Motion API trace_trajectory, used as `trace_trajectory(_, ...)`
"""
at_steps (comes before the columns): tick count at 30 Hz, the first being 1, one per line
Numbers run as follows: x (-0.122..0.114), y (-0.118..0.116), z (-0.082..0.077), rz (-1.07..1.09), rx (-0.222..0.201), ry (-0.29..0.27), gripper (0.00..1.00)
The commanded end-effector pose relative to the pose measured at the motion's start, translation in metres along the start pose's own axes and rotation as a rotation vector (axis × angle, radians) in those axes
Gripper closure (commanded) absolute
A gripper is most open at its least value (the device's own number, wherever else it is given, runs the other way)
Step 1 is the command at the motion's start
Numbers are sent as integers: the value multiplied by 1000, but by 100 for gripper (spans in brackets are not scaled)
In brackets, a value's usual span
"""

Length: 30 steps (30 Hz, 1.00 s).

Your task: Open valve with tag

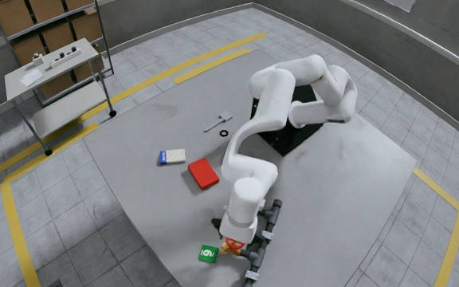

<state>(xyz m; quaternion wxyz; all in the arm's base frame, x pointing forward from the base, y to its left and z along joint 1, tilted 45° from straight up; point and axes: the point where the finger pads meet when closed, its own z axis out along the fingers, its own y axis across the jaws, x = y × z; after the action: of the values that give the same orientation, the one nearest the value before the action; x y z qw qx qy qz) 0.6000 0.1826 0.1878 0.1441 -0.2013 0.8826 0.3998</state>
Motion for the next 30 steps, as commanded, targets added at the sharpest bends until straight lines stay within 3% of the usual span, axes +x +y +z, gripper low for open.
trace_trajectory(1, -1, 0, -2, 158, 17, -10, 0)
trace_trajectory(2, -1, 0, -2, 334, 18, -12, 0)
trace_trajectory(16, -1, 0, -2, 1124, -2, -13, 0)
trace_trajectory(18, -1, 0, -2, 1124, -2, -13, 0)
trace_trajectory(19, -1, 0, -2, 1302, 0, -15, 0)
trace_trajectory(30, -1, 0, -2, 1895, 8, -30, 0)
